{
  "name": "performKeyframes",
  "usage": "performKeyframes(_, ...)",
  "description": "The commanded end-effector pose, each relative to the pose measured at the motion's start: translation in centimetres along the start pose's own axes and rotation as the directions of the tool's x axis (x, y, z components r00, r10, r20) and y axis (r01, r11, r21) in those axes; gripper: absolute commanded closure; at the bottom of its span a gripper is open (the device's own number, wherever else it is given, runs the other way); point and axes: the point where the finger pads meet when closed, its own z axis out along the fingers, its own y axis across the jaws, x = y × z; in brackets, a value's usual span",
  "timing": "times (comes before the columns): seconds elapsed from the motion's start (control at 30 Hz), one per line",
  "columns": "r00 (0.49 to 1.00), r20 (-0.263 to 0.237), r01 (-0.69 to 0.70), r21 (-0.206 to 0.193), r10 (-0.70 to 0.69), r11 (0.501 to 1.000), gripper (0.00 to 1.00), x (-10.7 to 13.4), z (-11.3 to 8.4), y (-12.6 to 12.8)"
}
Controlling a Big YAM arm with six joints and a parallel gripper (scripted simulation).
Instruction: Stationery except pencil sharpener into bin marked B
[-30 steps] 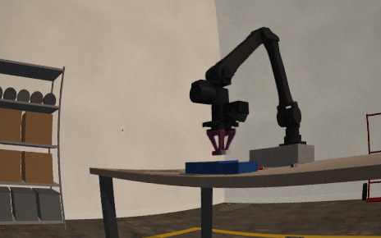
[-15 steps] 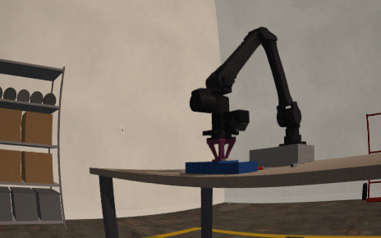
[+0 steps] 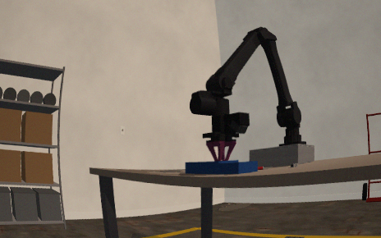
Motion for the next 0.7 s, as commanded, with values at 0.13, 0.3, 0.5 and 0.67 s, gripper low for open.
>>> performKeyframes(0.13,1.0,0.004,0.0,0.038,-0.001,0.999,0.72,0.1,-1.1,-1.4)
performKeyframes(0.3,1.0,0.004,0.0,0.038,-0.001,0.999,0.72,0.1,-1.1,-1.4)
performKeyframes(0.5,1.0,0.004,0.0,0.038,-0.001,0.999,0.72,0.1,-1.1,-1.4)
performKeyframes(0.67,1.0,0.005,0.0,0.029,0.0,1.0,0.72,0.6,-1.8,-0.5)
